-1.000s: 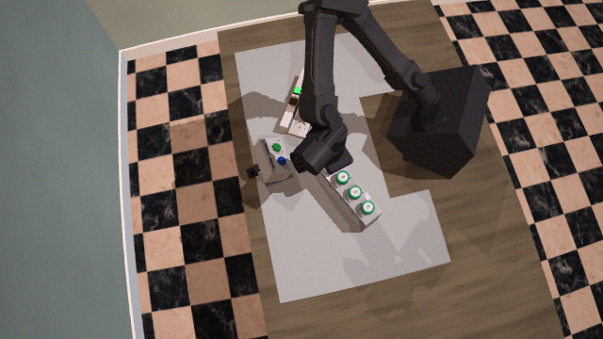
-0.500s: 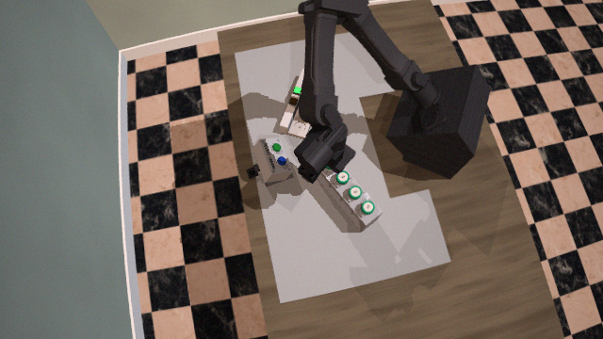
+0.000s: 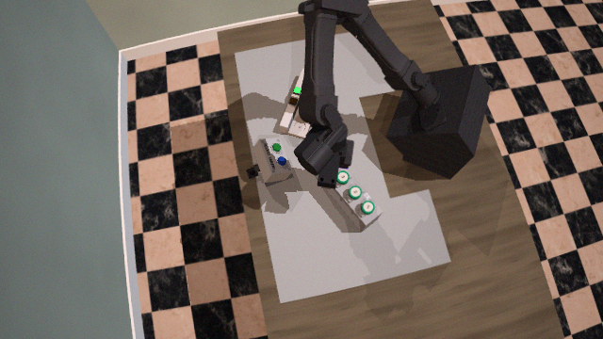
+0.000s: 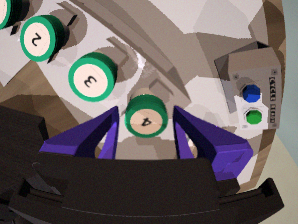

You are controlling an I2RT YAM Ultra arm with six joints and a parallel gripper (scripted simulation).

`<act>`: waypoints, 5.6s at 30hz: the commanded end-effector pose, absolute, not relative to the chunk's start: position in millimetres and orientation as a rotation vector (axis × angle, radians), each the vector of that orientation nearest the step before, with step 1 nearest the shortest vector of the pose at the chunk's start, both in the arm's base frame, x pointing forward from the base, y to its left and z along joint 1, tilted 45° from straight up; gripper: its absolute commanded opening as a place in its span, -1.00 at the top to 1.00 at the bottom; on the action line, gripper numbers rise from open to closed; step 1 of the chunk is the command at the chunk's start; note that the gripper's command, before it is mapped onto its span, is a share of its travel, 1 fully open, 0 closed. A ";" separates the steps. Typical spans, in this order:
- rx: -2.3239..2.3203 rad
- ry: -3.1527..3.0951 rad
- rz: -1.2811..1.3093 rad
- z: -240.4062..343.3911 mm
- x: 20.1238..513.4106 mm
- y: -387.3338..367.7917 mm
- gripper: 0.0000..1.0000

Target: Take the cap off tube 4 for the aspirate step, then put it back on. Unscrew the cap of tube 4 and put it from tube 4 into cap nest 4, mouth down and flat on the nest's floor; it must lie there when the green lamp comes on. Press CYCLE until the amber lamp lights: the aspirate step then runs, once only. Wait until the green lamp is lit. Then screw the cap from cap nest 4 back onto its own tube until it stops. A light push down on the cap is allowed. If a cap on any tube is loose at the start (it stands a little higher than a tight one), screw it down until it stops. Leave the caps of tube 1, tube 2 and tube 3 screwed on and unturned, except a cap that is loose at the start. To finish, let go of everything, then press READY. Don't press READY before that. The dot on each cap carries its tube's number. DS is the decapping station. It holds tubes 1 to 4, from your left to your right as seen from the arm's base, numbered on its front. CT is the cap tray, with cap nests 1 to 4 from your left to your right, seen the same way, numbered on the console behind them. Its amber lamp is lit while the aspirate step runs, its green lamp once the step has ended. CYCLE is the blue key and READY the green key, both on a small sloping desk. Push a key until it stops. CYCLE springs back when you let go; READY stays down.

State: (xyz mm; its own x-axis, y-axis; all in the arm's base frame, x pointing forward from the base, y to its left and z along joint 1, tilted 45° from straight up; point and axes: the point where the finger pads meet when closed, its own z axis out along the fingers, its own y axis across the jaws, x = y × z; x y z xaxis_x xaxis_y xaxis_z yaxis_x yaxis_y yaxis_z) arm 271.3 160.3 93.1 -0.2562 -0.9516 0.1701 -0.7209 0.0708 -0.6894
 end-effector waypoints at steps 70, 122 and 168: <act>-2.145 1.696 -1.107 95.2 270.6 162.9 1.00; 0.579 2.283 -0.167 94.3 271.6 162.4 1.00; 0.064 2.381 -0.380 94.4 271.4 162.5 0.02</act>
